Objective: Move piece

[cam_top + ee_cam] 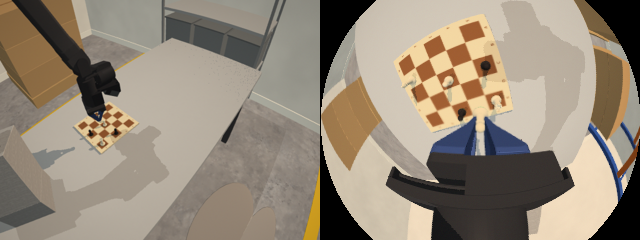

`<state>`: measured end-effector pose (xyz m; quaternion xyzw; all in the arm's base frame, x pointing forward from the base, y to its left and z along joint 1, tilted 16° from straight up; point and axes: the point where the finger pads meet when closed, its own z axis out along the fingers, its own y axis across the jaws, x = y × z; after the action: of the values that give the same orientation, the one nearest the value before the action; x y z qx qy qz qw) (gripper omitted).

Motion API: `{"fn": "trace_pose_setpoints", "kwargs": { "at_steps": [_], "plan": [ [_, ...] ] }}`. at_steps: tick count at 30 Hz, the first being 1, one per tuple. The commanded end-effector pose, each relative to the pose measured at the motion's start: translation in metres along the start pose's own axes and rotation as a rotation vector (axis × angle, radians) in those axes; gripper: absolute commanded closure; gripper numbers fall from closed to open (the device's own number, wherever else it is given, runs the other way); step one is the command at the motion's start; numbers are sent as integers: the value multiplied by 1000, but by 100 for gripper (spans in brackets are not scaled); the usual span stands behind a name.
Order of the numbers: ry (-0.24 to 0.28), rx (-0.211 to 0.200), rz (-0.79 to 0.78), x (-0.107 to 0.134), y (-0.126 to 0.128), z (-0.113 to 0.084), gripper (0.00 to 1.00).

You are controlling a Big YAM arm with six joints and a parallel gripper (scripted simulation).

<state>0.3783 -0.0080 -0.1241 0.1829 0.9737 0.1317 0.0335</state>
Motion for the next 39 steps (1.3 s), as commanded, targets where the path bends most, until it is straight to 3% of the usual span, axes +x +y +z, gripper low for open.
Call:
{"fn": "trace_pose_setpoints", "kwargs": {
  "at_steps": [1, 3, 8, 22, 28, 37, 39],
  "plan": [
    [-25, -11, -280, 9, 52, -10, 100],
    [-28, -15, -353, 11, 57, -10, 100],
    [-10, -8, -320, 9, 45, -2, 100],
    [-21, -13, -335, 6, 53, 2, 100],
    [-26, -15, -330, 4, 58, 20, 100],
    [-19, -14, -329, 8, 57, 63, 100],
    [-19, -14, -329, 8, 57, 63, 100]
  ]
}}
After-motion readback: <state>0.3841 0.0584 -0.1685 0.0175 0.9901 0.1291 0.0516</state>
